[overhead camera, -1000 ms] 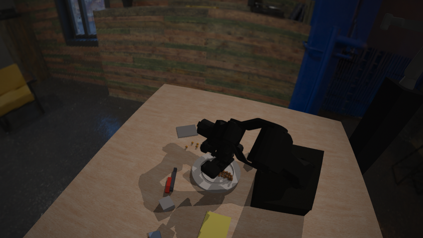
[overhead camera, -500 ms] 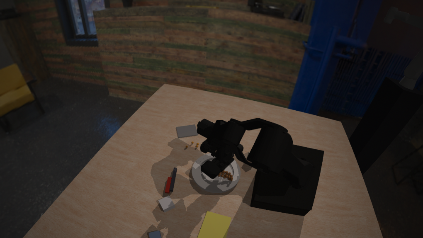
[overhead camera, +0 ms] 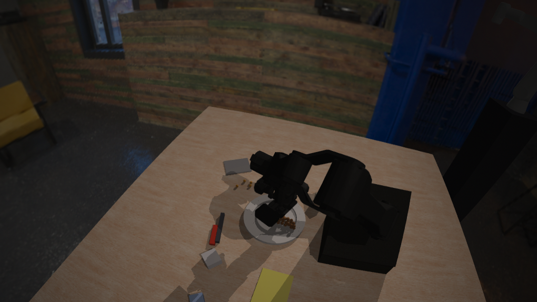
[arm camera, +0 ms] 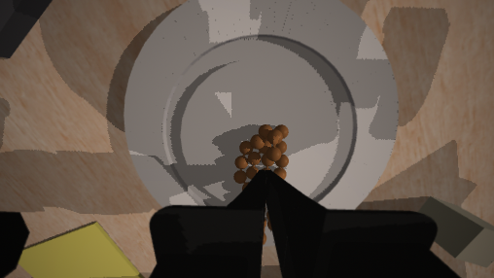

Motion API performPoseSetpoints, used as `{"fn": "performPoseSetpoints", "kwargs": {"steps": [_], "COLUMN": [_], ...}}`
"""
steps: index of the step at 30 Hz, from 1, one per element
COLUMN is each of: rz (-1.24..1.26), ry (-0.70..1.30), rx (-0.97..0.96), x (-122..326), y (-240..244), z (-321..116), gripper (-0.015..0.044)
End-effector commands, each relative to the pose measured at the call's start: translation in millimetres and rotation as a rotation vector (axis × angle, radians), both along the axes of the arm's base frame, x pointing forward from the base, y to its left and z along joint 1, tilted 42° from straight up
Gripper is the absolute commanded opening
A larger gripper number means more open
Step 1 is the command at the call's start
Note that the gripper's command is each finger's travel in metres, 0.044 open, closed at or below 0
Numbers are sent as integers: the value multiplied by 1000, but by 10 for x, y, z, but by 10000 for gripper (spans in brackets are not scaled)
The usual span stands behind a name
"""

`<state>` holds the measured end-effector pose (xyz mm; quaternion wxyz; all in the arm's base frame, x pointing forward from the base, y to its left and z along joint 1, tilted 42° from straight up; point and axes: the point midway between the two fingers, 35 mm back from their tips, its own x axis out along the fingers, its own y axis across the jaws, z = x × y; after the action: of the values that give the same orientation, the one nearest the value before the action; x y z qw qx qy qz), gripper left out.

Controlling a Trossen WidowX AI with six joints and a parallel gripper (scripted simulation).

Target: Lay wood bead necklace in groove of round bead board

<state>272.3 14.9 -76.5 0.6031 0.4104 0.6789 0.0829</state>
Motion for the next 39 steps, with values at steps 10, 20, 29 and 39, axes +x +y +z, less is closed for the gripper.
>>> {"fn": "performPoseSetpoints", "kwargs": {"steps": [10, 20, 29, 39], "rz": [43, 396, 396, 392], "ry": [-33, -344, -344, -352], "rx": [0, -31, -31, -36], "x": [25, 231, 232, 258], "y": [-67, -284, -276, -241], "z": [63, 223, 215, 164], "gripper": [263, 310, 310, 310]}}
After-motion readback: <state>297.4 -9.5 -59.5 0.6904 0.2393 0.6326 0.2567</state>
